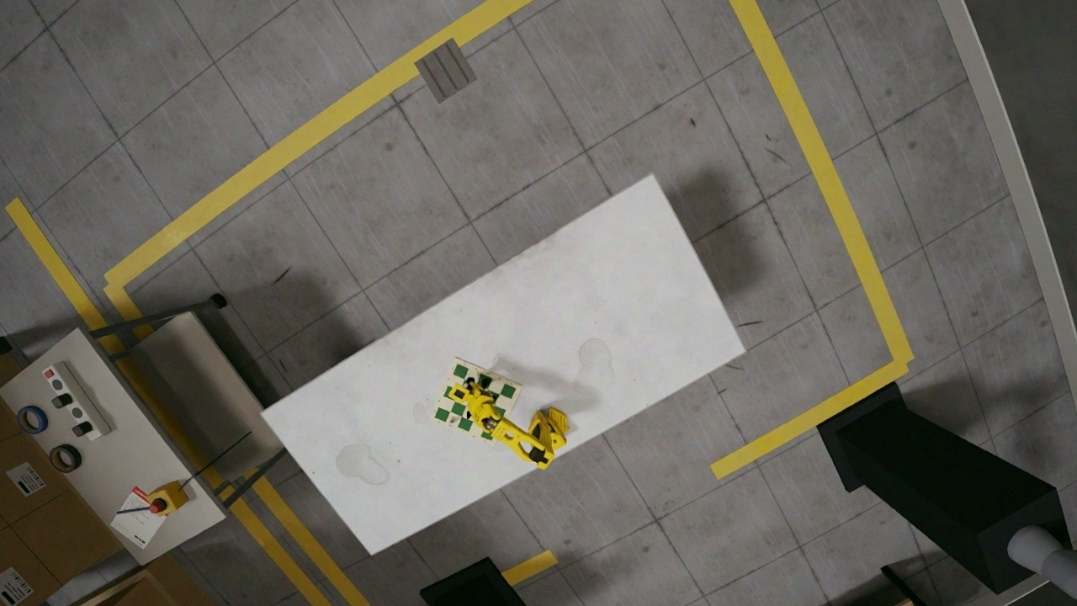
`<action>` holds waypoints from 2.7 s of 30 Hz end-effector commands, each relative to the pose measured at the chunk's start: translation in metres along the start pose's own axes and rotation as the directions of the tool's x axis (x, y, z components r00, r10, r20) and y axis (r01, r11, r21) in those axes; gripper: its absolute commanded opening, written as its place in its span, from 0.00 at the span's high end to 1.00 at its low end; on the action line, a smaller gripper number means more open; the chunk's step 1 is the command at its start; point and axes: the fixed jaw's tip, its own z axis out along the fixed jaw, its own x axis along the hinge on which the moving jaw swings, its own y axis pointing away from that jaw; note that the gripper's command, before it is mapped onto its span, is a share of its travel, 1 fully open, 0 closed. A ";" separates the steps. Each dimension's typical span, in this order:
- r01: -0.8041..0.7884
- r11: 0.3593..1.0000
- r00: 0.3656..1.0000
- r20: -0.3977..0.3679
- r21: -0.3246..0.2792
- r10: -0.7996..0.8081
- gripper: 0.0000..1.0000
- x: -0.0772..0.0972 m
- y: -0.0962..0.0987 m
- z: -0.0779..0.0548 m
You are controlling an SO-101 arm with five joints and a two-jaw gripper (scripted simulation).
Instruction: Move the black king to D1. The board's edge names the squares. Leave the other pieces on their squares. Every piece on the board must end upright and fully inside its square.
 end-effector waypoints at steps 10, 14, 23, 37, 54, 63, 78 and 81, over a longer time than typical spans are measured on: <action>-0.003 1.000 1.000 -0.013 0.003 0.003 1.00 0.012 -0.002 0.017; -0.003 1.000 1.000 -0.013 0.003 0.003 1.00 0.014 -0.002 0.021; -0.003 1.000 1.000 -0.013 0.003 0.003 1.00 0.016 -0.002 0.024; -0.002 1.000 1.000 -0.013 0.003 0.002 1.00 0.023 -0.002 0.027; -0.002 1.000 1.000 -0.013 0.003 0.002 1.00 0.022 -0.002 0.026; -0.002 1.000 1.000 -0.013 0.003 0.002 1.00 0.020 -0.002 0.025; -0.002 1.000 1.000 -0.013 0.003 0.002 1.00 0.018 -0.002 0.024; -0.002 1.000 1.000 -0.013 0.003 0.002 1.00 0.019 -0.002 0.025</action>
